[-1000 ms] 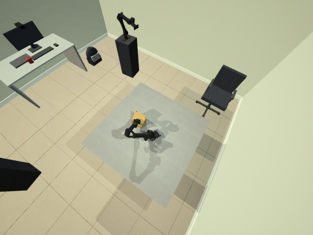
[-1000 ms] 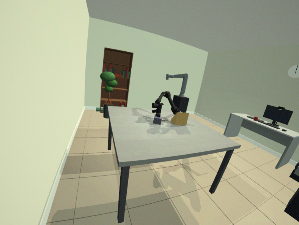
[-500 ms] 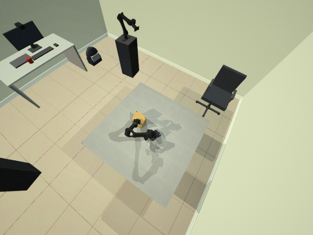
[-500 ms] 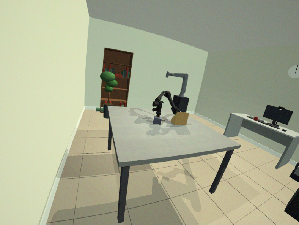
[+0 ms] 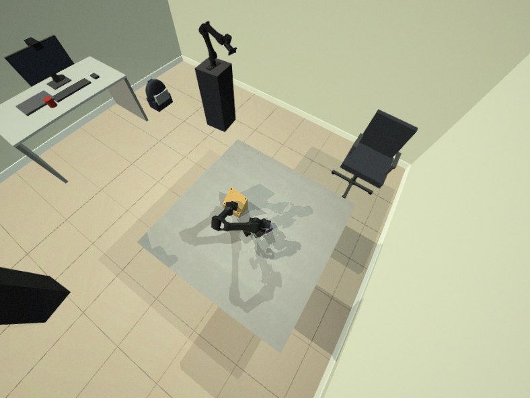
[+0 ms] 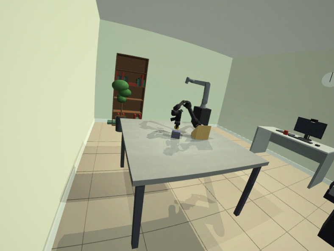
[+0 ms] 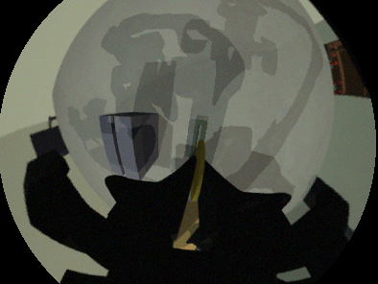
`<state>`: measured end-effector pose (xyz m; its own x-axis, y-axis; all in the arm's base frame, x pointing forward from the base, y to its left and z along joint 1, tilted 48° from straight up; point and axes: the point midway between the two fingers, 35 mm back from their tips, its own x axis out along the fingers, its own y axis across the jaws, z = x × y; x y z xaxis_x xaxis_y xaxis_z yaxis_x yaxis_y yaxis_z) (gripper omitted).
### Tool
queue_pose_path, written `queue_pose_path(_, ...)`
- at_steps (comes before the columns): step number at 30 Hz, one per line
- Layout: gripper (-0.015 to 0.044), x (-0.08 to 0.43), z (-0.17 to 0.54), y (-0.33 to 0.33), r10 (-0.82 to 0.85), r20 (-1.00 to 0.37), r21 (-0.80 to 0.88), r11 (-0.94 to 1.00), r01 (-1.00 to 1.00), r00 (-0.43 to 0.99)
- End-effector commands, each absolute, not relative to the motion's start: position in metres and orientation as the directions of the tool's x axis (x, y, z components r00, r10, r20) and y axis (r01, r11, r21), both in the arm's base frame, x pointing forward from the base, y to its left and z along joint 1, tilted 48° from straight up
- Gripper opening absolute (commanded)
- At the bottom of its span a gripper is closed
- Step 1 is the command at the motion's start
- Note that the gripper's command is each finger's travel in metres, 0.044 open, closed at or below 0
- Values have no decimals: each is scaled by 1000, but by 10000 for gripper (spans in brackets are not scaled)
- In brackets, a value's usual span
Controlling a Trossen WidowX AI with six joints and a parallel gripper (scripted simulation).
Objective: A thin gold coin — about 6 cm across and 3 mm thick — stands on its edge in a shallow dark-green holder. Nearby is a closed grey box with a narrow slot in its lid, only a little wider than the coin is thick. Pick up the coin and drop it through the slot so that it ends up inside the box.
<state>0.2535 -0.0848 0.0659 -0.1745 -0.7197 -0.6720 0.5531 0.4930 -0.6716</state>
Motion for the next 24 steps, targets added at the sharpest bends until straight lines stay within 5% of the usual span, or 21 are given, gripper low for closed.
queue_pose_path(1, 0, 256, 73, -77, -718, -676, -665, 495, 559, -169)
queue_pose_path(24, 0, 248, 92, -57, -721, -672, -669, 491, 558, -171)
